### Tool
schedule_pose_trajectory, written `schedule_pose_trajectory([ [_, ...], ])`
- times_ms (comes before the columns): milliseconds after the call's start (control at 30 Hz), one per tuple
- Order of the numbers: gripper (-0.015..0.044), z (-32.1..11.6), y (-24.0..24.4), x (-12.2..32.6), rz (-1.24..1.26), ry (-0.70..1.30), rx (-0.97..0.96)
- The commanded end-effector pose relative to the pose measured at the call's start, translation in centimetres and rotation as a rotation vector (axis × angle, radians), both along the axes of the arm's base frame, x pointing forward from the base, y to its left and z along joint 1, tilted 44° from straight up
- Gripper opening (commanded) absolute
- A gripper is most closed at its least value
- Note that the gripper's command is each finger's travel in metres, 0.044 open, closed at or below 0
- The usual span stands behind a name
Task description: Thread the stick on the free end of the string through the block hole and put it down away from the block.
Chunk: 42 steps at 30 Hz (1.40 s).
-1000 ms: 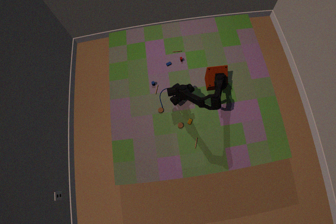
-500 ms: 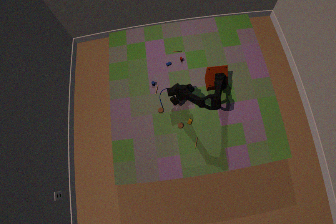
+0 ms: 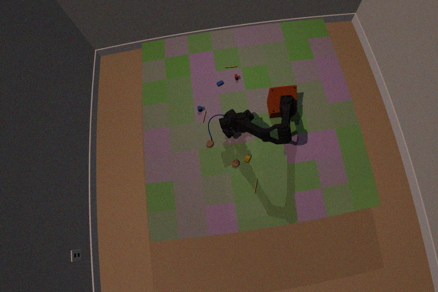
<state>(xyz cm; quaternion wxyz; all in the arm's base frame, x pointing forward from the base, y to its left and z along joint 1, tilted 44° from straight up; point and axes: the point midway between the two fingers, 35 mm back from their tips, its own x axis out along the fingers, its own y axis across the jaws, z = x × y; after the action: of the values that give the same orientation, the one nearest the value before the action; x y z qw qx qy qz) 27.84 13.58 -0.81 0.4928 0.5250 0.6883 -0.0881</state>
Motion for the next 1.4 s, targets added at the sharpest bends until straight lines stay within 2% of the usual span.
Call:
schedule_pose_trajectory([
  [0, 0.0000, 0.1, -0.1, 0.0, -0.004, -0.004, -0.005],
  [1367, 0.0000, 1.9, 1.6, -1.9, -0.001, -0.001, -0.005],
])
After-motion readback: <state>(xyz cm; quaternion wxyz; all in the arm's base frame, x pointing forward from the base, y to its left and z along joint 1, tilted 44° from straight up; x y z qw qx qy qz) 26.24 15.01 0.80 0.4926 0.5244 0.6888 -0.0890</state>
